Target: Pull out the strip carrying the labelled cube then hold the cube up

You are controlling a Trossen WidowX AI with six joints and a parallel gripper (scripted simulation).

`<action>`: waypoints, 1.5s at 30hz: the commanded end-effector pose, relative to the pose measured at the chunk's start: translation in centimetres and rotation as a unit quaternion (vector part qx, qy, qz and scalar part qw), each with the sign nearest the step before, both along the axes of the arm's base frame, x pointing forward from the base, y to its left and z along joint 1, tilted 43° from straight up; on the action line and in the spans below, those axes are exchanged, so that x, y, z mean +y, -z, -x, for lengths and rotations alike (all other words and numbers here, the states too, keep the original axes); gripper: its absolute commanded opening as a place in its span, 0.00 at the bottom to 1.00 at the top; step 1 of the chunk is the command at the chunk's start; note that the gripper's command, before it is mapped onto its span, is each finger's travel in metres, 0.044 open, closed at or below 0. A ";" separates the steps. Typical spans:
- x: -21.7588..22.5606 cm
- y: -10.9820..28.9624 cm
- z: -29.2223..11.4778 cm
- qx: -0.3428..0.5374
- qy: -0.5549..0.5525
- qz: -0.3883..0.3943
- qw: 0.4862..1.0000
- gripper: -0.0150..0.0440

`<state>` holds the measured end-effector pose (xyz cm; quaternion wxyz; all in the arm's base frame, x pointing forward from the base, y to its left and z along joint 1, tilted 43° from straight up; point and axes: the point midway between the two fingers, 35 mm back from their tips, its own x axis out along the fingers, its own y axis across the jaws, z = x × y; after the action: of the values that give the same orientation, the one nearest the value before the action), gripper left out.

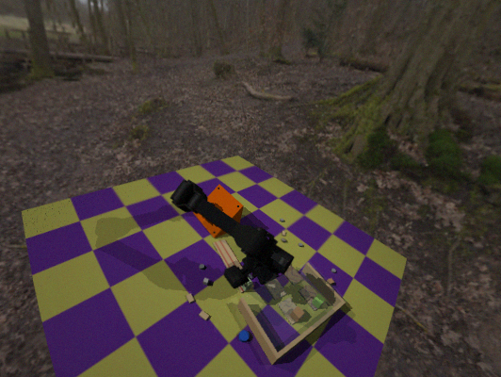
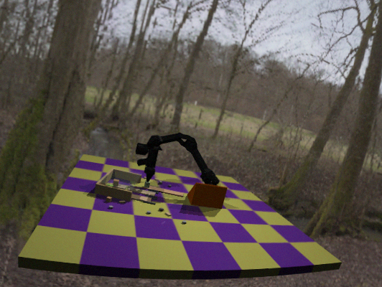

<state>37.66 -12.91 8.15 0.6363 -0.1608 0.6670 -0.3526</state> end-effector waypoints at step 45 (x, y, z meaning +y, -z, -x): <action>3.0 0.1 5.3 0.006 -0.003 0.000 1.000 0.25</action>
<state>33.32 -10.73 7.56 0.6315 -0.1674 0.6719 -0.3490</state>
